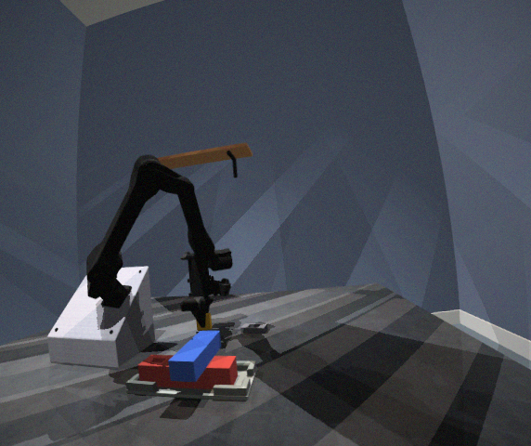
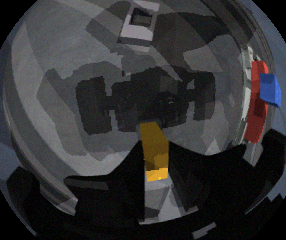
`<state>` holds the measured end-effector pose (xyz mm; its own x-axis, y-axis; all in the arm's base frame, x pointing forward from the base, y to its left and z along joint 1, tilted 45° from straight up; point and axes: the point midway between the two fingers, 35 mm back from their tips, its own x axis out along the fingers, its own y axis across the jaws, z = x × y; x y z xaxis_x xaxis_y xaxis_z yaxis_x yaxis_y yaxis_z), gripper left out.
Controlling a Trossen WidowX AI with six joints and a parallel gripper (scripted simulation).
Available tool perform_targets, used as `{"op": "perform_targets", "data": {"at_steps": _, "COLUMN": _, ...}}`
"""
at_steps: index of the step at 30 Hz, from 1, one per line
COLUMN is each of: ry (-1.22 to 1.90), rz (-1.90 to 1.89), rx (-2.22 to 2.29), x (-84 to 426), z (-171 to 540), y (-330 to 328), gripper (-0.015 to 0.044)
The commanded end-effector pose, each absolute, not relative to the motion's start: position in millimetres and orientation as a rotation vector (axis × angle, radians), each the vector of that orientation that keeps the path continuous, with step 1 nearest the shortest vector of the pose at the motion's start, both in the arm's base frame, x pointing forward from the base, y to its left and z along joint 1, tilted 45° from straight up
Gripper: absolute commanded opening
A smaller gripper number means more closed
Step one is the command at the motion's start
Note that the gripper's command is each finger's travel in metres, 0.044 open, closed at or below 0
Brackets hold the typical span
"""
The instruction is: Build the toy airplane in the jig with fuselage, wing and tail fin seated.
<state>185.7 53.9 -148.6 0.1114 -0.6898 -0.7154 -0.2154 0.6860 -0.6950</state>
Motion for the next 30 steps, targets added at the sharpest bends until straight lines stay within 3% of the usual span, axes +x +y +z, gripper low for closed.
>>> {"op": "perform_targets", "data": {"at_steps": 1, "ry": 1.431, "rz": -0.392, "rx": -0.782, "x": 192, "z": -147, "y": 63, "gripper": 0.0000}}
{"op": "perform_targets", "data": {"at_steps": 30, "ry": 1.444, "rz": -0.381, "rx": -0.780, "x": 186, "z": -95, "y": 121, "gripper": 0.0000}}
